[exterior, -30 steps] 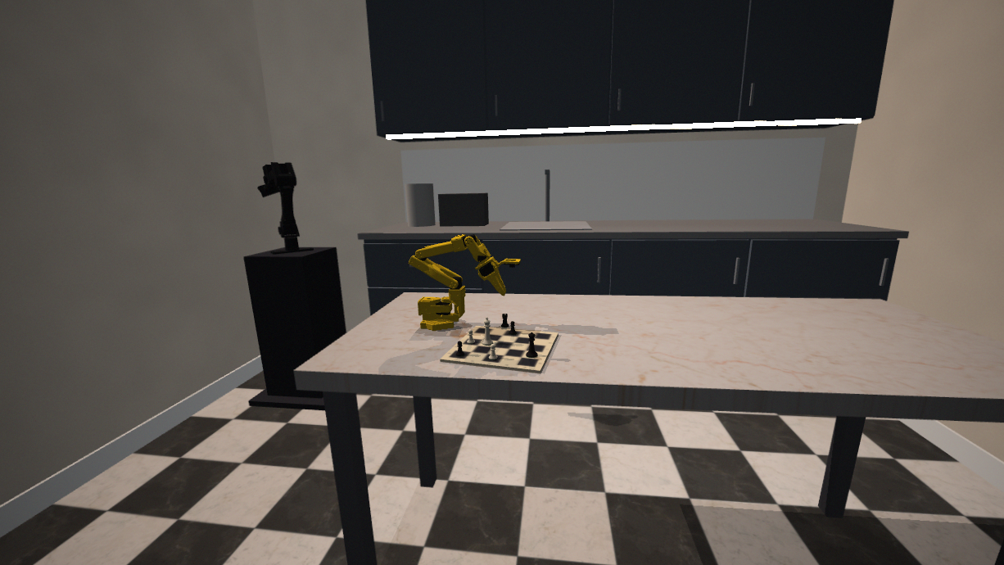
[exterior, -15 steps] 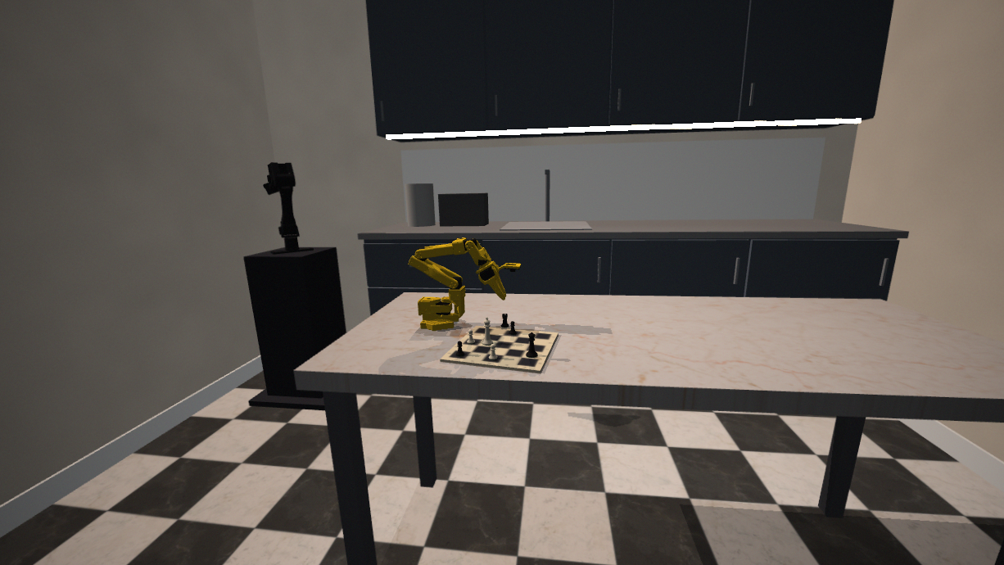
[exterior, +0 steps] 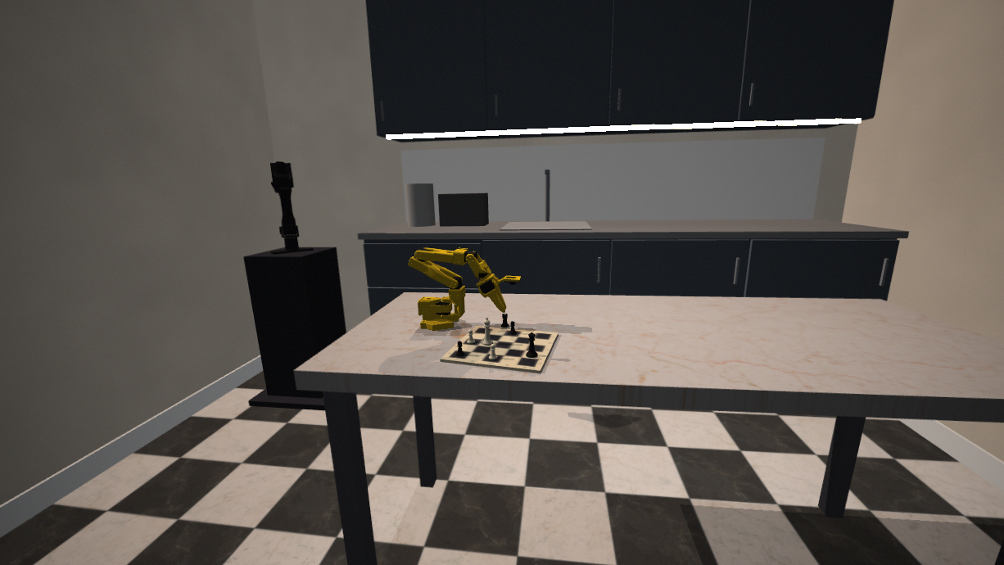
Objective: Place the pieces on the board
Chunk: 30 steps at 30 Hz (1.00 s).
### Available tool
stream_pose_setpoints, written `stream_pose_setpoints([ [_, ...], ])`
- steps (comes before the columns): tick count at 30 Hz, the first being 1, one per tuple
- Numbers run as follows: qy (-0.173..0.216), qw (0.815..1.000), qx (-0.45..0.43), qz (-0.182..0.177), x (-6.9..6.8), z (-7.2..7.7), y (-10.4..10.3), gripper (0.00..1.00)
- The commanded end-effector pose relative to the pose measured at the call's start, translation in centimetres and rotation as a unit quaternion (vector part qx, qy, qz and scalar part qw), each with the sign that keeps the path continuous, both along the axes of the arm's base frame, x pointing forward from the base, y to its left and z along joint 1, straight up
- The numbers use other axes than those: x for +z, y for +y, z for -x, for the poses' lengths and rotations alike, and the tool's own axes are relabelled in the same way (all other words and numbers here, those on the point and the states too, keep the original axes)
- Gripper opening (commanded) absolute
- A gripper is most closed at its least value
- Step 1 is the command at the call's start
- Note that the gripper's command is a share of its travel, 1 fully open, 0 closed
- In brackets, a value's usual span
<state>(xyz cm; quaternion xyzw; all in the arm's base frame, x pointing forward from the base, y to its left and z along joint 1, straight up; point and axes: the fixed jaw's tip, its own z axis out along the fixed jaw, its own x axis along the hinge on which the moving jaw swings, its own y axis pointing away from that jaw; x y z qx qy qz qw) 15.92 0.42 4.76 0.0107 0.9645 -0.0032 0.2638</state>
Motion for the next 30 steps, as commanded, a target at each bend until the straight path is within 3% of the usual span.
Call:
stream_pose_setpoints([
  [1,-0.003,1.000,0.000,-0.002,-1.2,-0.1,0.1,0.12],
  [14,-0.003,1.000,0.000,-0.002,-3.2,-0.2,0.1,0.12],
  [30,-0.003,1.000,0.000,-0.002,-3.4,-0.1,0.1,0.12],
])
